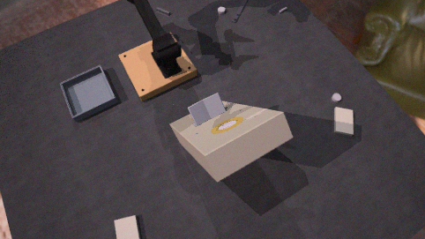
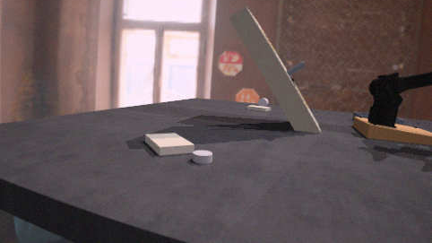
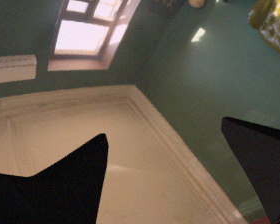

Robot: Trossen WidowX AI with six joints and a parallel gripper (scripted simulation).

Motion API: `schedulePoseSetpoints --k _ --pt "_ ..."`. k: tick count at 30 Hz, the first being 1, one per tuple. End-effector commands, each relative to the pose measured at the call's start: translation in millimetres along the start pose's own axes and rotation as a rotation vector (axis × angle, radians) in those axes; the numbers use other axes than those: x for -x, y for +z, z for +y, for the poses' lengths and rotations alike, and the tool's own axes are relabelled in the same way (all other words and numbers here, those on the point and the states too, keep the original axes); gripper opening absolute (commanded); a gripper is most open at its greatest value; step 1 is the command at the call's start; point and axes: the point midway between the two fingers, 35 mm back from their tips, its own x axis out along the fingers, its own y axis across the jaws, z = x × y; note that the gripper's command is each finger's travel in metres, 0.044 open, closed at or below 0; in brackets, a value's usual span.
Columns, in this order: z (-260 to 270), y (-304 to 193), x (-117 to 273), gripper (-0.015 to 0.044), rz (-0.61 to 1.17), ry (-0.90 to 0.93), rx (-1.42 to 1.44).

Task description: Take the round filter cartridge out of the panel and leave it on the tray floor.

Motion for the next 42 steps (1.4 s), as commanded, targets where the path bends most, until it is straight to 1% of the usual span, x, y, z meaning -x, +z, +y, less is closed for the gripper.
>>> schedulePoseSetpoints --k 1,3,7,10,12,20,28,35,42 --pt "1.4 0.7 -0.5 0.0374 -0.002 0.004 0.010" --pt "12.6 6.6 -4.8 0.0321 -0.018 0.035 0.090" --pt "53.8 31.8 -18.4 0.0216 -0.112 0.134 0.396" --pt "82.9 56.1 -27.8 0.0137 -0.208 0.155 0.624" --pt "93.7 66.4 -31.1 0.0093 -0.249 0.156 0.715" --pt "128.5 105.3 -40.5 0.0093 -0.408 0.120 1.031" --pt "156.7 146.1 -46.4 0.0093 -0.564 0.021 1.330" --pt "177.6 185.1 -48.7 0.0093 -0.695 -0.128 1.594" --pt "194.0 224.8 -48.4 0.0093 -0.799 -0.333 1.844"
